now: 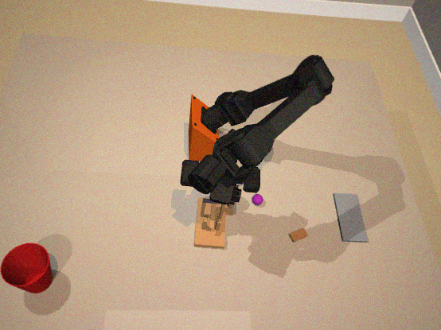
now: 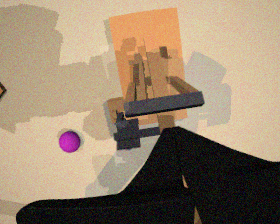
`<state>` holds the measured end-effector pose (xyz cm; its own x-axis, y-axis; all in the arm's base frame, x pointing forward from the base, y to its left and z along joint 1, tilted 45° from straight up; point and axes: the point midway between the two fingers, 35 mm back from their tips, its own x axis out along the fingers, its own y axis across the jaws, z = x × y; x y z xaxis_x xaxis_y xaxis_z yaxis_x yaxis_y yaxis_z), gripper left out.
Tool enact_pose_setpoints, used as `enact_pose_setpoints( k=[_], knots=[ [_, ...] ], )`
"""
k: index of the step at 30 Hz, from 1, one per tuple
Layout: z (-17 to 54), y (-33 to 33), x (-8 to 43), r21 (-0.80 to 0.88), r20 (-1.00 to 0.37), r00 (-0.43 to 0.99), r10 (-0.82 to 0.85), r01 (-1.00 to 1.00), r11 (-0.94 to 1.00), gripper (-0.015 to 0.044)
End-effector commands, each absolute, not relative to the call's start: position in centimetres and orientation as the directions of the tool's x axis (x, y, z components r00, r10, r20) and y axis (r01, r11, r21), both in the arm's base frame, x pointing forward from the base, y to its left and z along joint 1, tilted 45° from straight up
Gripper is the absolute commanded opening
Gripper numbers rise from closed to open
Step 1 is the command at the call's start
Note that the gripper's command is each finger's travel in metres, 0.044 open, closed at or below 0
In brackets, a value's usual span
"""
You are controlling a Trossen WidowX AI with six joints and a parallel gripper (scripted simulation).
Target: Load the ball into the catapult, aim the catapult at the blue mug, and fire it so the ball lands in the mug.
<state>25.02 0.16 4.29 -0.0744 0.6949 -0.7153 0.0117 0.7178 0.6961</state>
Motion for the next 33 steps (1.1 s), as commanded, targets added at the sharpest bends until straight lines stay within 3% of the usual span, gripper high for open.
enact_pose_setpoints(
  k=[1,33],
  knots=[
    [4.2,0.3,25.0,0.699,-0.713,-0.072,0.698,0.008,0.715,0.0],
    [1.0,3.2,22.3,0.699,-0.713,-0.073,0.697,0.009,0.715,0.0]
  ],
)
